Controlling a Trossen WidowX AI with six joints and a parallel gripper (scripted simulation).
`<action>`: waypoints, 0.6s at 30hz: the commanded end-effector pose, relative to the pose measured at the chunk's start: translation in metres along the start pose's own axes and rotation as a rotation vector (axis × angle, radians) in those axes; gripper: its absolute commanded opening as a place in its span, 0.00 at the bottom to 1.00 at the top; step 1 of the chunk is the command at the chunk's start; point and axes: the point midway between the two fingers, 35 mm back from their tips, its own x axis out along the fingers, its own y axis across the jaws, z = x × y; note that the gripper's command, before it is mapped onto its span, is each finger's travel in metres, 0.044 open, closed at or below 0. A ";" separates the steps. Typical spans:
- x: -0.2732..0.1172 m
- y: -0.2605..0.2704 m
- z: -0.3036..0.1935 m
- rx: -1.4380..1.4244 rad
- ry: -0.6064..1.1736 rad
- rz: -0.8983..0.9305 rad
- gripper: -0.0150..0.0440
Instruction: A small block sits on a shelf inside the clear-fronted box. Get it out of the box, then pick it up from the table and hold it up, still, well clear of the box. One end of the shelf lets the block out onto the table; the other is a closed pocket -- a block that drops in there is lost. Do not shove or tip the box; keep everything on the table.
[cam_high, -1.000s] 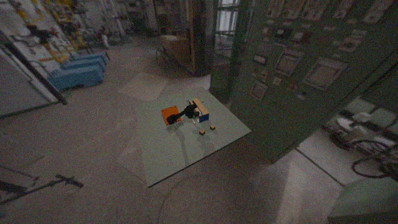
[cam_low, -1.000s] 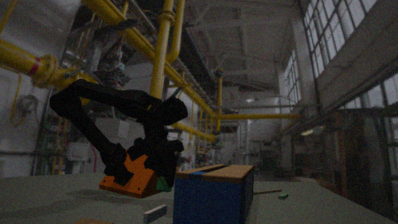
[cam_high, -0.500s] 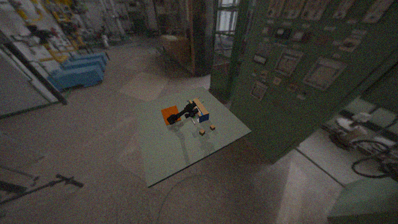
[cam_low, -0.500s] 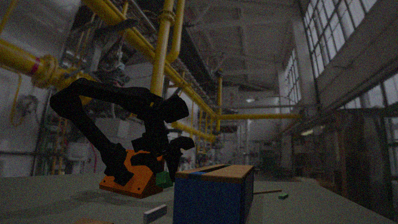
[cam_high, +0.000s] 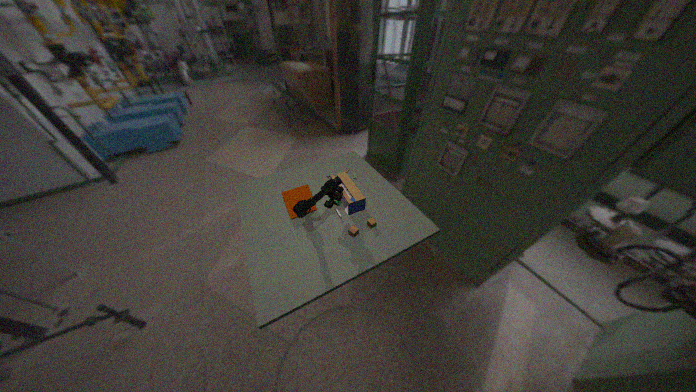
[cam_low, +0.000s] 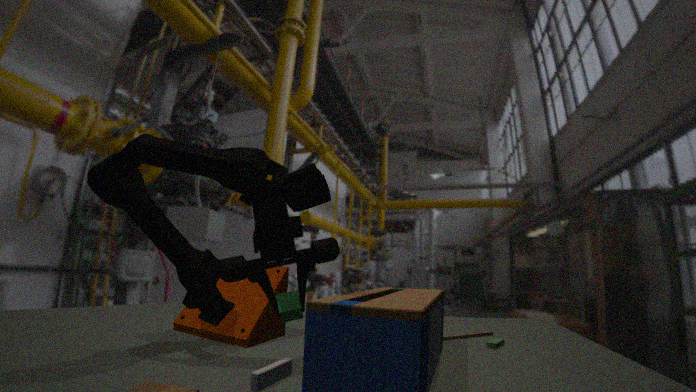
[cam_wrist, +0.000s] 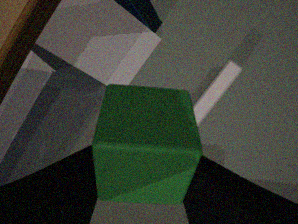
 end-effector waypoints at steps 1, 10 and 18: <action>-0.006 0.002 0.002 -0.168 -0.012 0.001 0.25; -0.013 0.001 0.000 -0.549 -0.020 -0.014 0.25; -0.019 0.001 -0.002 -0.889 -0.026 -0.031 0.25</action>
